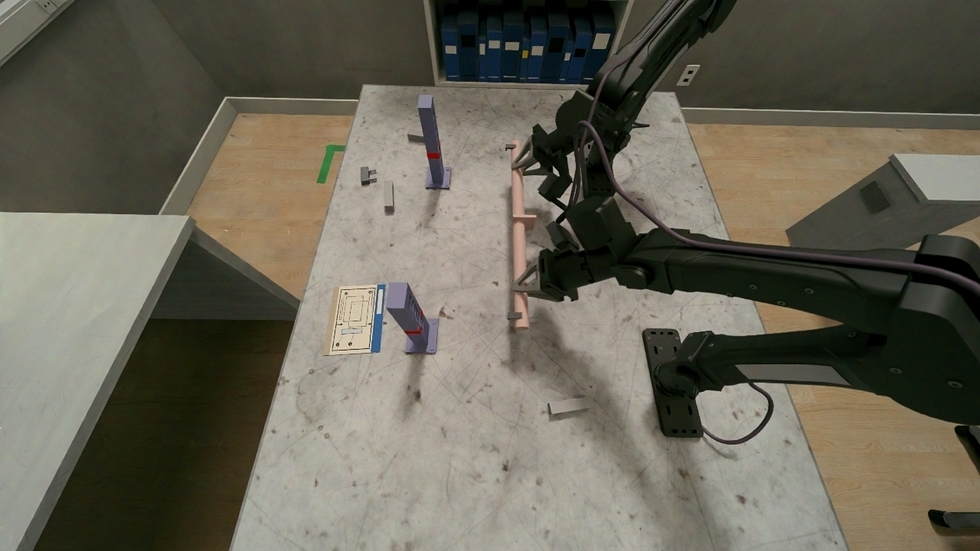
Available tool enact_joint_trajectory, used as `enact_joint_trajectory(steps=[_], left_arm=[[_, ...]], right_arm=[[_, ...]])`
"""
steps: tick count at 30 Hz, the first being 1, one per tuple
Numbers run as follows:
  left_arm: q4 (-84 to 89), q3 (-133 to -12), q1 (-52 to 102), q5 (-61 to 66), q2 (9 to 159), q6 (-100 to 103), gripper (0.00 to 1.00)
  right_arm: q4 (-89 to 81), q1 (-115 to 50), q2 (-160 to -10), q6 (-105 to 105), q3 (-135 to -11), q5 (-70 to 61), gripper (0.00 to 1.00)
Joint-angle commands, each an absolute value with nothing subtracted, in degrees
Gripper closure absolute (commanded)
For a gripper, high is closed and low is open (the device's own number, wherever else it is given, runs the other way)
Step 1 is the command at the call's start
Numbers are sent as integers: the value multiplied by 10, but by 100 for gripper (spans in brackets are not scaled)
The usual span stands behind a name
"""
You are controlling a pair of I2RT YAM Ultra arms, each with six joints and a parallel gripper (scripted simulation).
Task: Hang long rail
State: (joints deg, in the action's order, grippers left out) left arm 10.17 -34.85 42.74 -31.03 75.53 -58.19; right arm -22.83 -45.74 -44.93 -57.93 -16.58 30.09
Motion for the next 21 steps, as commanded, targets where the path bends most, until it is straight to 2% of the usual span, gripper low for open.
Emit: enact_joint_trajectory(steps=[1,21], left_arm=[[34,-360,402,-324,766,-629,81],[-18,-445,310,-256,871,-697,81]], right_arm=[[-149,-430,-474,-614,-171,317,81],[13,-315,-663,-709,-242,230,81]])
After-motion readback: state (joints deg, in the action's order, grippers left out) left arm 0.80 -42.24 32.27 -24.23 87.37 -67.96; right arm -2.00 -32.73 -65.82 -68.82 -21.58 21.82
